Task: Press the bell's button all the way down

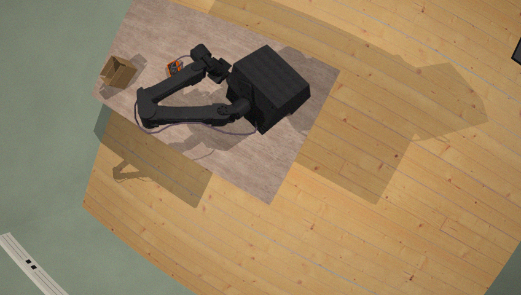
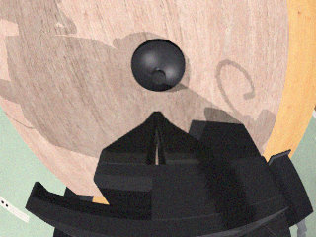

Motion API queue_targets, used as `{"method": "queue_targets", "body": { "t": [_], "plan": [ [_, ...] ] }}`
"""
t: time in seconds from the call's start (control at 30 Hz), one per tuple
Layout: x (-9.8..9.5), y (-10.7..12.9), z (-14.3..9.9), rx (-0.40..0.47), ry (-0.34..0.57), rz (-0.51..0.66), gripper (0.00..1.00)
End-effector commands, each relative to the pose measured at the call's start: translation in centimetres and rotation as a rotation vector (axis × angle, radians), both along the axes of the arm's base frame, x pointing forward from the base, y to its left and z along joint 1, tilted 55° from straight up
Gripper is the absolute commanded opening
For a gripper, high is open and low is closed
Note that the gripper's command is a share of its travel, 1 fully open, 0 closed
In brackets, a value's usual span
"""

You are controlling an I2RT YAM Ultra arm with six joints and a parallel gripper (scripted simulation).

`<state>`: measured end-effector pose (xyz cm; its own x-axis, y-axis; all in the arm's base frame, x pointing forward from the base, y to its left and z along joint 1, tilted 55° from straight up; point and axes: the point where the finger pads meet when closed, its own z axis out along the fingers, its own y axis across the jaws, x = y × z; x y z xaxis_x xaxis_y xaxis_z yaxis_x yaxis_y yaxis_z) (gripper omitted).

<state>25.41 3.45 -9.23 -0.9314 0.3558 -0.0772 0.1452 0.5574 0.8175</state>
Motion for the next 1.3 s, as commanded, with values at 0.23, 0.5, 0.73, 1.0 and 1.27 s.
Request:
{"method": "queue_targets", "body": {
  "t": [0.23,0.5,0.73,1.0,1.27],
  "plan": [
    [-0.19,-0.51,0.04,0.013,-0.001,-0.037,0.00],
    [-0.19,-0.51,0.04,0.013,-0.001,-0.037,0.00],
    [-0.19,-0.51,0.04,0.013,-0.001,-0.037,0.00],
    [-0.26,-0.45,-0.01,0.015,0.003,-0.038,0.00],
    [-0.36,-0.12,-0.38,0.020,0.014,-0.038,0.00]
  ]
}}
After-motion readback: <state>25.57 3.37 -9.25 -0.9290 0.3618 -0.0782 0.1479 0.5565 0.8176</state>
